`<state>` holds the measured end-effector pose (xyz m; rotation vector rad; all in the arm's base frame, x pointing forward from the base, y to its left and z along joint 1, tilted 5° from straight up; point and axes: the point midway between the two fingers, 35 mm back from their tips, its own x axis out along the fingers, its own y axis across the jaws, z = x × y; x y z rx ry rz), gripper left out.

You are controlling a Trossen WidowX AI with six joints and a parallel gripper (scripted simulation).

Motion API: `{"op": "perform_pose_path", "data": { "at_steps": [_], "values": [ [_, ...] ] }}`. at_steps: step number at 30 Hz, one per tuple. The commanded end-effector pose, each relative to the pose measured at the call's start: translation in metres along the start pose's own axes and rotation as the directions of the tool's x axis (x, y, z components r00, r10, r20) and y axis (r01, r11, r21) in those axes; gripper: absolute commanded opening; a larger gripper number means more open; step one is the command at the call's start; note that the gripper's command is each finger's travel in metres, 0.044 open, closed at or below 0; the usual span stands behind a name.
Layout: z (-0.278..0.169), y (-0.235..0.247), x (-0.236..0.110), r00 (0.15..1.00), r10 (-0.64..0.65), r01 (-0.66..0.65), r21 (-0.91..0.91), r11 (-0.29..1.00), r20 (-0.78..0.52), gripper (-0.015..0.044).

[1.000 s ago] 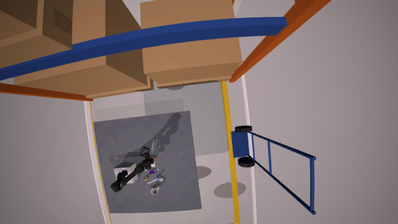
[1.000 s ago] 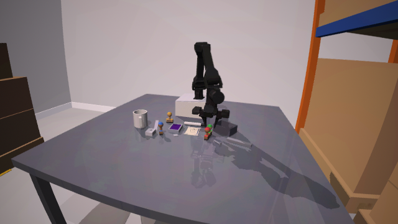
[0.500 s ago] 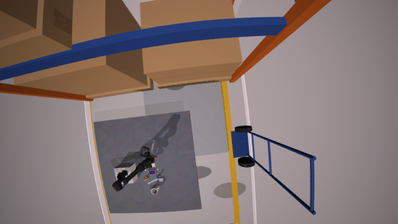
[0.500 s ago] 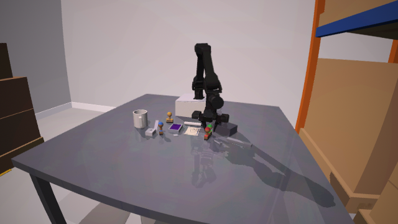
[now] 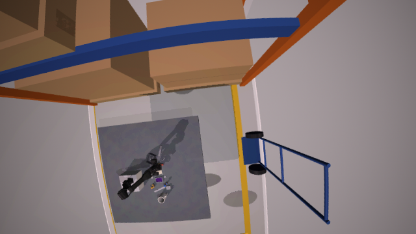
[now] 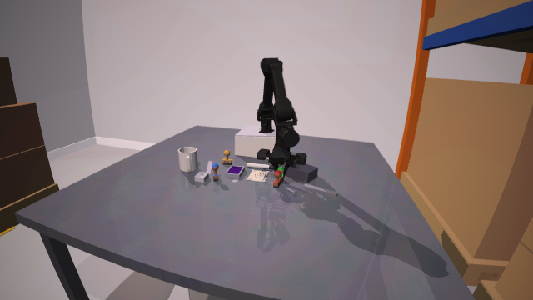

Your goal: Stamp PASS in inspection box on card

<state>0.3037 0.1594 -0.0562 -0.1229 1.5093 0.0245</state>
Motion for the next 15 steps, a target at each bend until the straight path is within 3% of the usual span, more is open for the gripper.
{"op": "perform_pose_path", "data": {
  "at_steps": [1,3,15],
  "values": [
    [0.0003,0.0001,-0.0005,1.0,0.0,0.0,0.0,1.0,0.001,0.0049],
    [0.0003,0.0001,-0.0008,1.0,0.0,0.0,0.0,1.0,0.001,0.0],
    [0.0008,0.0005,-0.0065,1.0,0.0,0.0,0.0,1.0,0.001,0.0]
  ]
}}
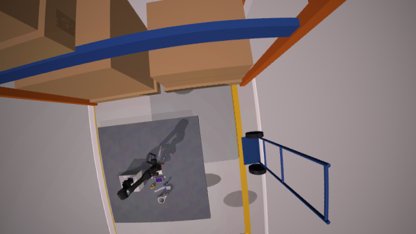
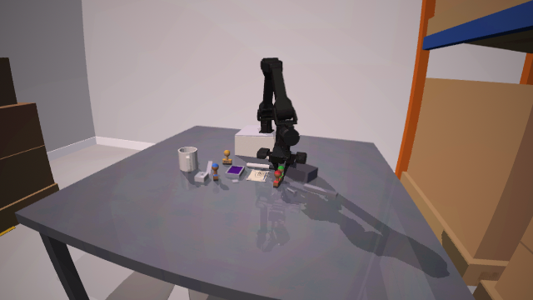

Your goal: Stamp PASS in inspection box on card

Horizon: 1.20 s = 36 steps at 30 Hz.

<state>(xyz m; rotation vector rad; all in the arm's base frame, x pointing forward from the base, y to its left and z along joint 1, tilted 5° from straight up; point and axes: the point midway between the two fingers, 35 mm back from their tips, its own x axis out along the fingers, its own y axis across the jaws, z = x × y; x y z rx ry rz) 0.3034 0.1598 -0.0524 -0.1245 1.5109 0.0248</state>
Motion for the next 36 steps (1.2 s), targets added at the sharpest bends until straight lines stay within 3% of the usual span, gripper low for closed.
{"op": "perform_pose_path", "data": {
  "at_steps": [1,36],
  "values": [
    [0.001,0.0,-0.003,1.0,0.001,-0.001,0.001,1.0,0.003,0.0],
    [0.001,0.001,-0.02,1.0,0.001,-0.001,0.001,1.0,0.002,0.0]
  ]
}}
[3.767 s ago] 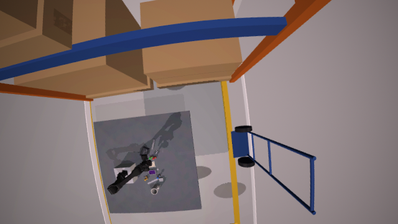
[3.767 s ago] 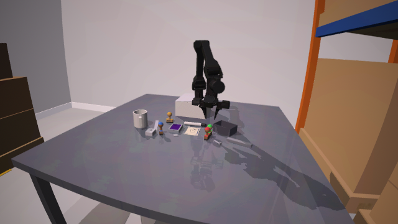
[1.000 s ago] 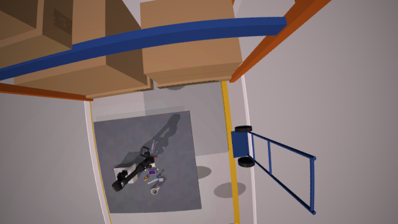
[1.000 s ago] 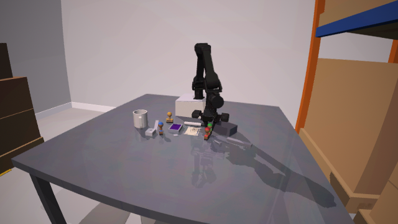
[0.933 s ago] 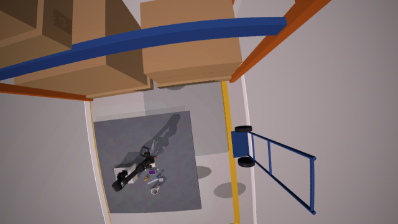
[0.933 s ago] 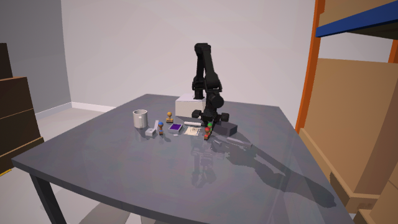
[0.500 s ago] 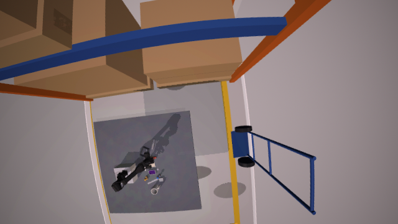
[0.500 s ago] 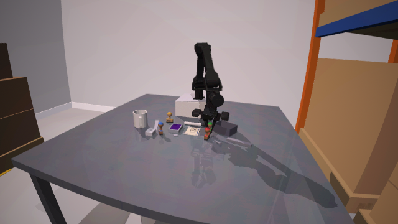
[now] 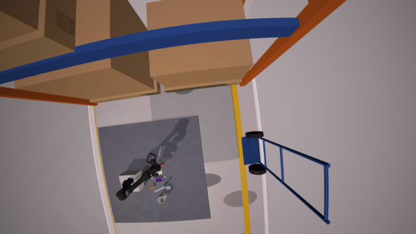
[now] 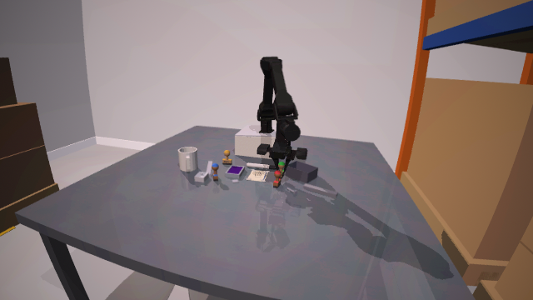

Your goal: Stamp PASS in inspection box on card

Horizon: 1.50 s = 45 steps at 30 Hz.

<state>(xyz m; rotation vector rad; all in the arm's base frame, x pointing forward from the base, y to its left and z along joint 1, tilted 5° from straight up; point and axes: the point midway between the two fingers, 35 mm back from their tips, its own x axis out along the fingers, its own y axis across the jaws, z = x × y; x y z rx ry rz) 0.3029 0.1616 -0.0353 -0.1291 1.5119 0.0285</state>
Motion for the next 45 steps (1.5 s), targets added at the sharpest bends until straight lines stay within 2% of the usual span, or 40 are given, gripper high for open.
{"op": "perform_pose_path", "data": {
  "at_steps": [1,45],
  "values": [
    [0.001,0.0,-0.003,1.0,0.001,-0.001,0.007,1.0,0.003,0.0],
    [0.0,0.001,-0.025,1.0,0.001,-0.001,0.007,1.0,0.003,0.0]
  ]
}}
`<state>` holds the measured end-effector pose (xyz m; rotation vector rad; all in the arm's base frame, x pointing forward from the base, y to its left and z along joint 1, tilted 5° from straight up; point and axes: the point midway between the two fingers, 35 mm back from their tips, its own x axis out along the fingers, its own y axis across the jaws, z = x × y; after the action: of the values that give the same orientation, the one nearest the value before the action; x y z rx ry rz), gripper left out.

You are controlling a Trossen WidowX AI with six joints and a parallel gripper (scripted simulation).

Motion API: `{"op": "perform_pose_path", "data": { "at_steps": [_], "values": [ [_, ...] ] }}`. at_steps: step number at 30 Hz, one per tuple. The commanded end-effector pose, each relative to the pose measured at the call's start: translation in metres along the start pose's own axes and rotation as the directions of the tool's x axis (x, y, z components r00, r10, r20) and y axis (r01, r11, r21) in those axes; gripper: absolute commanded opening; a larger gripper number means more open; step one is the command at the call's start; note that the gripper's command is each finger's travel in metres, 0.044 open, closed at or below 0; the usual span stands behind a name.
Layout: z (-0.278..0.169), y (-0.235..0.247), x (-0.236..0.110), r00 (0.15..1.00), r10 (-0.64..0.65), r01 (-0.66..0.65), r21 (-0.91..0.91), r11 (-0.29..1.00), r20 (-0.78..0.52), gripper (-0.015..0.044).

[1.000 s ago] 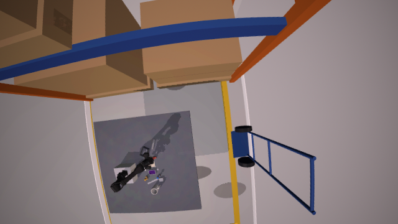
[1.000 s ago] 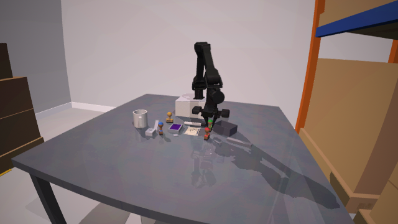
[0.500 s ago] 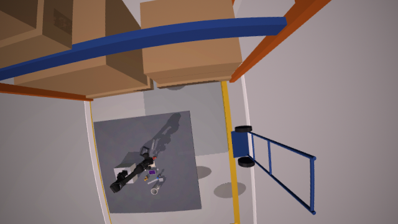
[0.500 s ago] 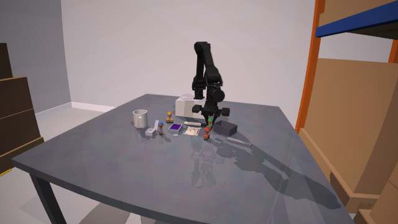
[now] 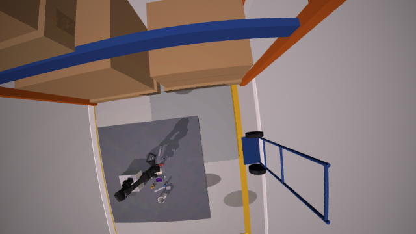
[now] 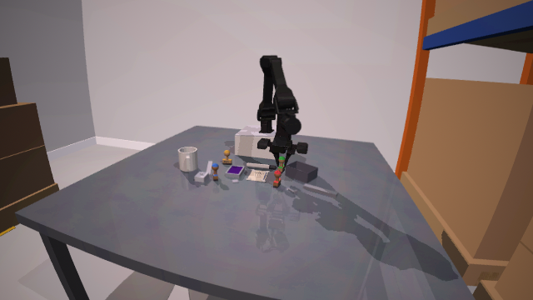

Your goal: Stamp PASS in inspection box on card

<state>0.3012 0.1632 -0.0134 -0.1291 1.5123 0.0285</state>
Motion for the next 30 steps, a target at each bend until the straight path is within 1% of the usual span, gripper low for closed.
{"op": "perform_pose_path", "data": {
  "at_steps": [1,30],
  "values": [
    [0.001,0.0,-0.004,1.0,0.001,-0.001,0.007,1.0,0.004,0.0],
    [-0.001,0.0,-0.018,1.0,0.001,-0.001,0.007,1.0,0.003,0.0]
  ]
}}
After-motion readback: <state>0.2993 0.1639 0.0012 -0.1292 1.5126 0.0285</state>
